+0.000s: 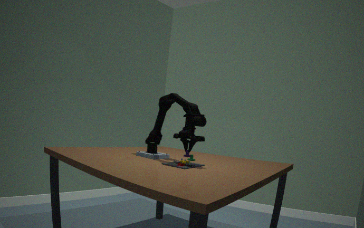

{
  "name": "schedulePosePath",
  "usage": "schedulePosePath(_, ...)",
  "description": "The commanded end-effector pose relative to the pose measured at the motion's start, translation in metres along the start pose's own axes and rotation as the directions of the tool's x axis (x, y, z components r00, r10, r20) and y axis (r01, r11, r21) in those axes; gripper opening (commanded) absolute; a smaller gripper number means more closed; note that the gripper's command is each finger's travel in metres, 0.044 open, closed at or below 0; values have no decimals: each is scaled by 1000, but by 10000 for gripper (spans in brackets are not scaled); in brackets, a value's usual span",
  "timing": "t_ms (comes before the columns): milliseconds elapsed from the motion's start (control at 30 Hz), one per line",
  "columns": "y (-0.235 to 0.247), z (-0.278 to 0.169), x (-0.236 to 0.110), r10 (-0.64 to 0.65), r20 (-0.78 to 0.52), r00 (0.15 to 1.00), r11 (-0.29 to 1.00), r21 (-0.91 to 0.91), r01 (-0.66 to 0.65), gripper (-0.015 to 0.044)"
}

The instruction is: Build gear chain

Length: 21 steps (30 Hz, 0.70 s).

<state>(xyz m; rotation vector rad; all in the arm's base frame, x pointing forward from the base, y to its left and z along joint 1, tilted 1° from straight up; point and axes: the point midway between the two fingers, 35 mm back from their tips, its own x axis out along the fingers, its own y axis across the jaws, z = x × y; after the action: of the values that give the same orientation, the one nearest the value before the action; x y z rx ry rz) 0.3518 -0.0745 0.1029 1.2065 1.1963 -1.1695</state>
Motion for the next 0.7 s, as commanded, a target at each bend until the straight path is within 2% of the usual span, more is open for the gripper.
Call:
schedulePosePath(0, 1, 0, -1, 1, -5, 1000, 1000, -4, -2, 0)
schedulePosePath(433, 1, 0, 0, 2, -5, 1000, 1000, -12, -2, 0)
schedulePosePath(667, 1, -1, 7, 2, -5, 1000, 991, -136, -2, 0)
